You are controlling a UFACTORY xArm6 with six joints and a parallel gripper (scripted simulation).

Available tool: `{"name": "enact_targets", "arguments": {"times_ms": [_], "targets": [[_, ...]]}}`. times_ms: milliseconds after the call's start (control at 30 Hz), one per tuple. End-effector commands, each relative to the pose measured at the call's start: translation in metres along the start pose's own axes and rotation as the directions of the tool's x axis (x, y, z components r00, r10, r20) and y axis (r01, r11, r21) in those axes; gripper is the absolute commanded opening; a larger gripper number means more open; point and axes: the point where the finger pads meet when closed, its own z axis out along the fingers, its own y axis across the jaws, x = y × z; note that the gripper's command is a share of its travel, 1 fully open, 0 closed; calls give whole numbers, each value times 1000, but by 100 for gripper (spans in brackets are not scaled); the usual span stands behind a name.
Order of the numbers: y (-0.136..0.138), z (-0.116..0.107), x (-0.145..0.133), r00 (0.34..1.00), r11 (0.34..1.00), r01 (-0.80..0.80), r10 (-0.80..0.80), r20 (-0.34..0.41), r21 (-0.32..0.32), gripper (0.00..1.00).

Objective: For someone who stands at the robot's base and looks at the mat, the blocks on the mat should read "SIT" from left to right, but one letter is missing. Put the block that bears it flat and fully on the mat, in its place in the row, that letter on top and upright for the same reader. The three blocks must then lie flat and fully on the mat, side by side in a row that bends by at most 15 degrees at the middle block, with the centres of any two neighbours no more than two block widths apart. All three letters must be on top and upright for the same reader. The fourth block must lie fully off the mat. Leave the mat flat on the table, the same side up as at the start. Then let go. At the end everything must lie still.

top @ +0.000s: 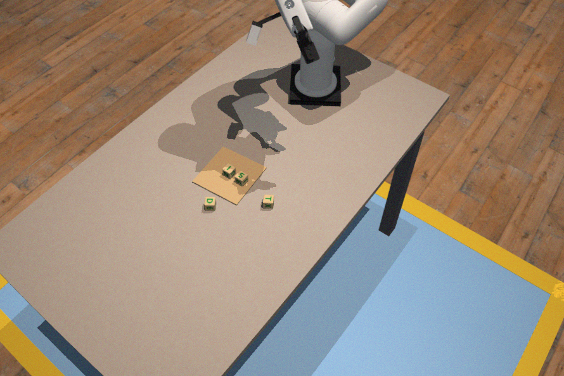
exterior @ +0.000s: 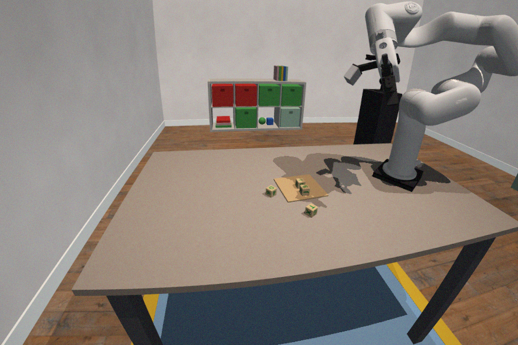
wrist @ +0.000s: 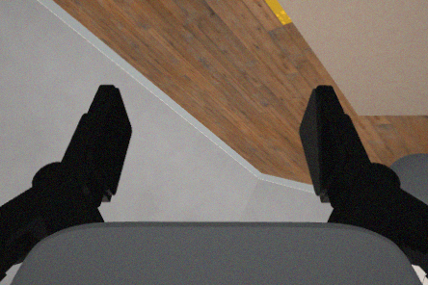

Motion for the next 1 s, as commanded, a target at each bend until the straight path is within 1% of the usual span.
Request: {"name": "enact_targets", "arguments": {"times_ms": [0,67,133,233,433,500,533,567,633,800,967], "targets": [[0,-1,0,1000,1000,0,0,-2,-1,100],[2,0,3,1000,1000,-13,13,-5,-14,100],[6,2,8,999,998,-42,41,-14,-47,100],[20,8,23,992,983,-122,116,-51,-138,100],[40,15,50,968,932,-238,204,-147,-273,100],[40,15,50,968,932,-238,204,-147,-273,100],[48,17,61,954,905,-280,226,-196,-321,100],[50,18,66,948,892,-297,232,-218,-340,100],[54,19,73,938,874,-320,239,-251,-365,100],[63,23,98,896,810,-393,233,-377,-436,100],[66,28,124,845,756,-448,184,-502,-477,100]]}}
